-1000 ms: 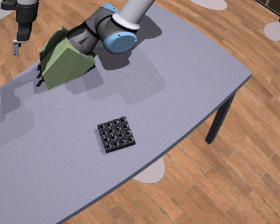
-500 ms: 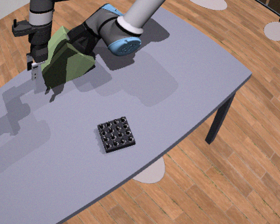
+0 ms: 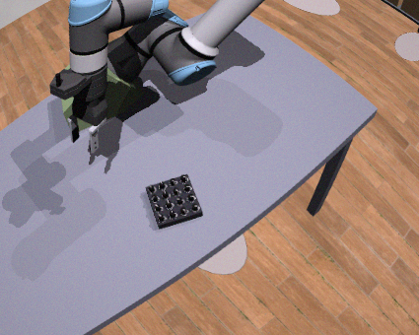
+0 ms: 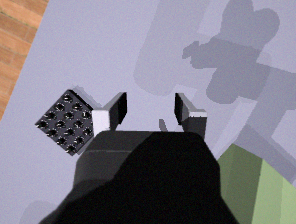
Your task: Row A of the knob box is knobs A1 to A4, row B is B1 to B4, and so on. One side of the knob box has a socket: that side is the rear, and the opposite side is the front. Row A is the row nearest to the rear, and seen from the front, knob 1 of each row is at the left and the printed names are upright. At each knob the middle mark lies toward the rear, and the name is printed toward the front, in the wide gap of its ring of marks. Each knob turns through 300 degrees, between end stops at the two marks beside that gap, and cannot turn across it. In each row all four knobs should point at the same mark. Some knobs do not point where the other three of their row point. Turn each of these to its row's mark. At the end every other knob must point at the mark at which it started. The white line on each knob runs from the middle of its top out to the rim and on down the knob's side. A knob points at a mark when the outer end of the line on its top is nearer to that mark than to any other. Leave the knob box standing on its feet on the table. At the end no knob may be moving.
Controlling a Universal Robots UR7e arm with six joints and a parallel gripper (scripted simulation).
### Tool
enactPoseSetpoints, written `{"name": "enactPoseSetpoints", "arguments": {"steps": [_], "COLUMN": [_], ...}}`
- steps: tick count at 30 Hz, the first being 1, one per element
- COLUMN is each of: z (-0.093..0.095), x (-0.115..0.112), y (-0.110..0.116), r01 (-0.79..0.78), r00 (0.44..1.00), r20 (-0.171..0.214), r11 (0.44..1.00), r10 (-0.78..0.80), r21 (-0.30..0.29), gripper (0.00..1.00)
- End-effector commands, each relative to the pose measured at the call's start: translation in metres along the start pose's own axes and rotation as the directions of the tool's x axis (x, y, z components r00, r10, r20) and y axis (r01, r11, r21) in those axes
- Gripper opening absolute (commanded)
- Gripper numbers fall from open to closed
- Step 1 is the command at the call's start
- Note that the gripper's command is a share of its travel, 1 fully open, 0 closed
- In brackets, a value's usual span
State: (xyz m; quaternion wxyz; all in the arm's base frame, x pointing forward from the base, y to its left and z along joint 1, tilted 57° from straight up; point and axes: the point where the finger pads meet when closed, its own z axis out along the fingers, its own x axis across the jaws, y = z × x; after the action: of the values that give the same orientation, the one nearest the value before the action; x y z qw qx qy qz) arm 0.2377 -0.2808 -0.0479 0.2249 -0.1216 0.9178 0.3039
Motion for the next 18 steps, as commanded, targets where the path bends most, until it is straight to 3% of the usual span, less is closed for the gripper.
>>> {"name": "enactPoseSetpoints", "arguments": {"steps": [1,10,12,18], "z": [0.021,0.062,0.062,0.088], "x": [-0.037,-0.098,-0.098,-0.133], "y": [0.007,0.035,0.035,0.058], "r01": [0.151,0.414,0.414,0.564], "r00": [0.988,0.909,0.909,0.823], "r20": [0.025,0.089,0.089,0.141], "r11": [0.988,0.908,0.908,0.821], "r10": [-0.150,-0.407,-0.407,-0.551], "r21": [-0.029,-0.070,-0.070,-0.084], "gripper": [1.00,1.00,1.00,1.00]}}
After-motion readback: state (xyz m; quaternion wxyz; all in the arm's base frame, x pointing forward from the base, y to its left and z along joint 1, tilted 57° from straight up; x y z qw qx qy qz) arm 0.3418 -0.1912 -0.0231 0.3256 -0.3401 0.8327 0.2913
